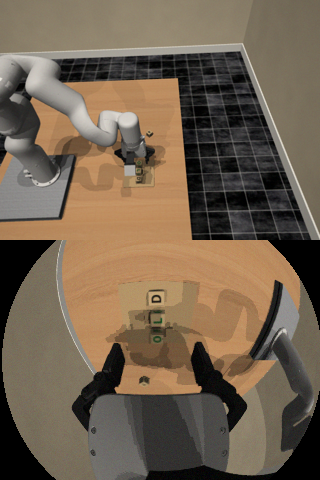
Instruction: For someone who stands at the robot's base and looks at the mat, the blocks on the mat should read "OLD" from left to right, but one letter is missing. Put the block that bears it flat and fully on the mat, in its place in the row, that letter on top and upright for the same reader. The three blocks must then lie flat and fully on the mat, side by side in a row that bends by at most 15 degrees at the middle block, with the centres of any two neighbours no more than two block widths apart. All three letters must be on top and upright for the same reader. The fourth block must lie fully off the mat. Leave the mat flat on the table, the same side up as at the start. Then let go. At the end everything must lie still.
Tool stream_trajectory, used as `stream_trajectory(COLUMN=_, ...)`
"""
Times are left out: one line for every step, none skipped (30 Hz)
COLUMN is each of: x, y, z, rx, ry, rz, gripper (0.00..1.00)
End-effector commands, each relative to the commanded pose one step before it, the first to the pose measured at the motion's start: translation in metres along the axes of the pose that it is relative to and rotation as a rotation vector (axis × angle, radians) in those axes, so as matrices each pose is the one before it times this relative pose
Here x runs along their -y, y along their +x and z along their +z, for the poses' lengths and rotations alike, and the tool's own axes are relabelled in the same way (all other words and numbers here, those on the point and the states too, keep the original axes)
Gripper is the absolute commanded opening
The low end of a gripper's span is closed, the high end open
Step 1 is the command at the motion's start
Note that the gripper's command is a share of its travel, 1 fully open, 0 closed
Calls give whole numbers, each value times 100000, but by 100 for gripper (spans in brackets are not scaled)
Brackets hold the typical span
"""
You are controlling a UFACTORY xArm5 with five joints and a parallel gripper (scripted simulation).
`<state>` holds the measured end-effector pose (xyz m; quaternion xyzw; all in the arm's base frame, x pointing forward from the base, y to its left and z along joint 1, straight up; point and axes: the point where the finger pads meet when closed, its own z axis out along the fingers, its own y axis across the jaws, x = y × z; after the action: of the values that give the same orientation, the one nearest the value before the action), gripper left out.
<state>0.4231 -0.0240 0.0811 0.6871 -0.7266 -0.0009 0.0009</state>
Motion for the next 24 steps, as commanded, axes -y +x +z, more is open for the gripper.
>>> stream_trajectory(x=129, y=0, z=-131, rx=1, ry=380, rz=1, gripper=100)
stream_trajectory(x=0, y=0, z=0, rx=0, ry=0, rz=0, gripper=100)
stream_trajectory(x=0, y=0, z=0, rx=0, ry=0, rz=0, gripper=100)
stream_trajectory(x=0, y=0, z=-3, rx=0, ry=0, rz=0, gripper=100)
stream_trajectory(x=0, y=0, z=-19, rx=0, ry=0, rz=0, gripper=100)
stream_trajectory(x=0, y=0, z=0, rx=0, ry=0, rz=0, gripper=100)
stream_trajectory(x=0, y=0, z=0, rx=0, ry=0, rz=0, gripper=100)
stream_trajectory(x=0, y=0, z=-49, rx=0, ry=0, rz=0, gripper=100)
stream_trajectory(x=0, y=0, z=-88, rx=0, ry=0, rz=0, gripper=100)
stream_trajectory(x=0, y=0, z=-135, rx=0, ry=0, rz=0, gripper=100)
stream_trajectory(x=-1, y=1, z=-186, rx=0, ry=0, rz=0, gripper=100)
stream_trajectory(x=-3, y=1, z=-240, rx=0, ry=0, rz=0, gripper=100)
stream_trajectory(x=-2, y=1, z=-292, rx=0, ry=0, rz=0, gripper=100)
stream_trajectory(x=1, y=2, z=-342, rx=0, ry=0, rz=0, gripper=100)
stream_trajectory(x=-3, y=2, z=-389, rx=0, ry=0, rz=0, gripper=100)
stream_trajectory(x=2, y=2, z=-428, rx=0, ry=0, rz=0, gripper=100)
stream_trajectory(x=-2, y=2, z=-463, rx=0, ry=0, rz=0, gripper=100)
stream_trajectory(x=1, y=2, z=-489, rx=0, ry=0, rz=0, gripper=100)
stream_trajectory(x=-3, y=2, z=-508, rx=0, ry=0, rz=0, gripper=100)
stream_trajectory(x=2, y=2, z=-516, rx=0, ry=0, rz=0, gripper=100)
stream_trajectory(x=-3, y=2, z=-517, rx=0, ry=0, rz=0, gripper=100)
stream_trajectory(x=2, y=2, z=-508, rx=0, ry=0, rz=0, gripper=100)
stream_trajectory(x=0, y=0, z=0, rx=0, ry=0, rz=0, gripper=100)
stream_trajectory(x=0, y=0, z=0, rx=0, ry=0, rz=0, gripper=100)
